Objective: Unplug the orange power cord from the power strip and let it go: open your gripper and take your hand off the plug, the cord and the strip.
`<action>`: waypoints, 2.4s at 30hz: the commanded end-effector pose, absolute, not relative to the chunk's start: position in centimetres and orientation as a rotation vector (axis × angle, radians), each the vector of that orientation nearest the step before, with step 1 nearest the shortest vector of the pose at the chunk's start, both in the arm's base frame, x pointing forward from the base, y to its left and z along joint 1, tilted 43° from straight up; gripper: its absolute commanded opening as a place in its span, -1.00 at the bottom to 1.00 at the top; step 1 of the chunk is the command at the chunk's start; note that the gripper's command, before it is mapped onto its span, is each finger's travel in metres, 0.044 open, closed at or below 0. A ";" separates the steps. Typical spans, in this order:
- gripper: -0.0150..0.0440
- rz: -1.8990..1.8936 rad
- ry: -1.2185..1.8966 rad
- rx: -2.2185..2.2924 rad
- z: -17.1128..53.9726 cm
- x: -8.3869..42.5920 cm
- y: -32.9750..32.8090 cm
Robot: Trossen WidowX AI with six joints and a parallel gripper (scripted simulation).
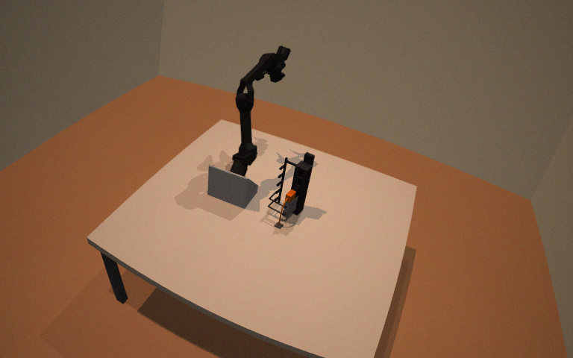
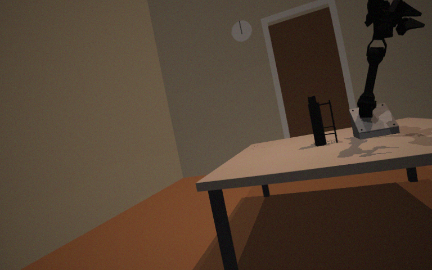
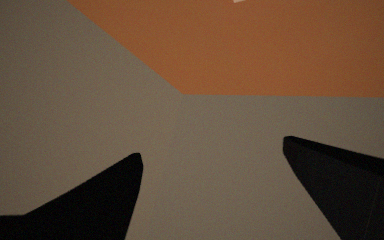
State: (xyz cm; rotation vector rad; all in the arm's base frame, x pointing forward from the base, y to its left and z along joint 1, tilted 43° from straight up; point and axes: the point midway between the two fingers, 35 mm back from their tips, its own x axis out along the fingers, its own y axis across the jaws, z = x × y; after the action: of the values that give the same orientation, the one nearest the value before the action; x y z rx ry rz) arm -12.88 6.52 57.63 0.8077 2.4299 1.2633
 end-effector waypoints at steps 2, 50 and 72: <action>0.69 1.261 2.422 0.815 57.6 -12.7 6.8; 0.05 0.886 1.429 1.077 43.3 18.2 27.6; 0.05 0.575 1.184 0.908 30.6 33.3 22.1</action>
State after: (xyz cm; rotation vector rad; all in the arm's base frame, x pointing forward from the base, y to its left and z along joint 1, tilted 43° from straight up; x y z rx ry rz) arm 31.31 23.40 33.28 0.9422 1.1947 0.6352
